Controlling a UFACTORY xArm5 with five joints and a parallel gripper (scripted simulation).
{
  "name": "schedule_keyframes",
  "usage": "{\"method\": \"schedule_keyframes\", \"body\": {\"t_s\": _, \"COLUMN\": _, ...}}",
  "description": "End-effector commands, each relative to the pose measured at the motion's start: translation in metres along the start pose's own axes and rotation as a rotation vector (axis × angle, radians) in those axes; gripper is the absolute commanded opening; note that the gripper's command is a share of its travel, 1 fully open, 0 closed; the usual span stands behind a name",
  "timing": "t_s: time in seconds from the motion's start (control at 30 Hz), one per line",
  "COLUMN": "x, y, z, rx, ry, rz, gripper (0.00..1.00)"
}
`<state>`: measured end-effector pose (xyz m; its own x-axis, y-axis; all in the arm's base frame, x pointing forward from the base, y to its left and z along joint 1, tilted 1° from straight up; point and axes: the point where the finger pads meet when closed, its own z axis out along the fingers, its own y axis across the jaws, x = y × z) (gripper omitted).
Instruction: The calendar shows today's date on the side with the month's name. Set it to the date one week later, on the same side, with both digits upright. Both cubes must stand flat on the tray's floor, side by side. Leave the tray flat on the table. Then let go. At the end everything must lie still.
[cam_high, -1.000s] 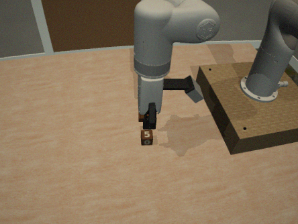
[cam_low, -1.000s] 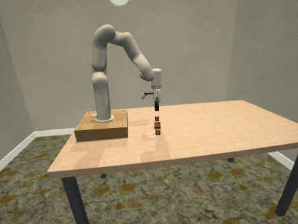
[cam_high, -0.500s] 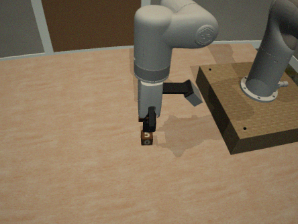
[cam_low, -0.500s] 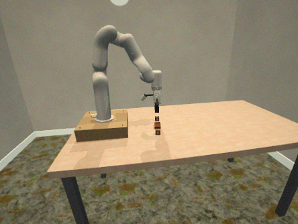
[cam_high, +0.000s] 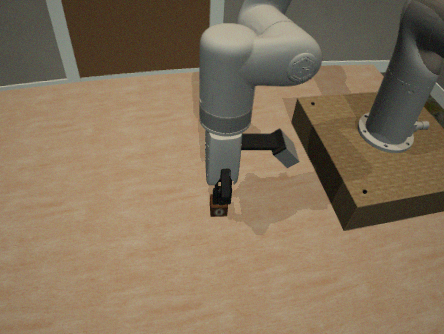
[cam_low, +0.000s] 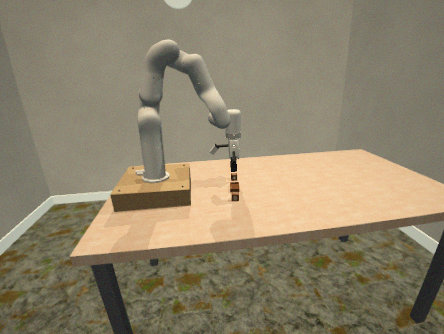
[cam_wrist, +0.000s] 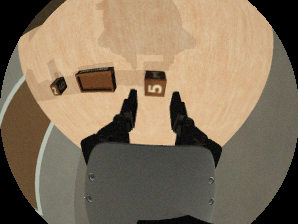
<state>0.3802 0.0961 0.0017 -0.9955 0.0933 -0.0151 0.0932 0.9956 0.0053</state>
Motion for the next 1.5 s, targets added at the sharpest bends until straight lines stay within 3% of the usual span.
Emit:
{"method": "schedule_keyframes", "body": {"t_s": 0.0, "x": -0.002, "y": 0.001, "z": 0.005, "rx": -0.001, "ry": -0.004, "rz": 0.0, "gripper": 0.49}}
{"method": "schedule_keyframes", "body": {"t_s": 0.4, "x": -0.002, "y": 0.001, "z": 0.015, "rx": -0.001, "ry": -0.004, "rz": 0.0, "gripper": 0.49}}
{"method": "schedule_keyframes", "body": {"t_s": 1.47, "x": -0.002, "y": 0.001, "z": 0.016, "rx": -0.001, "ry": -0.004, "rz": 0.0, "gripper": 0.49}}
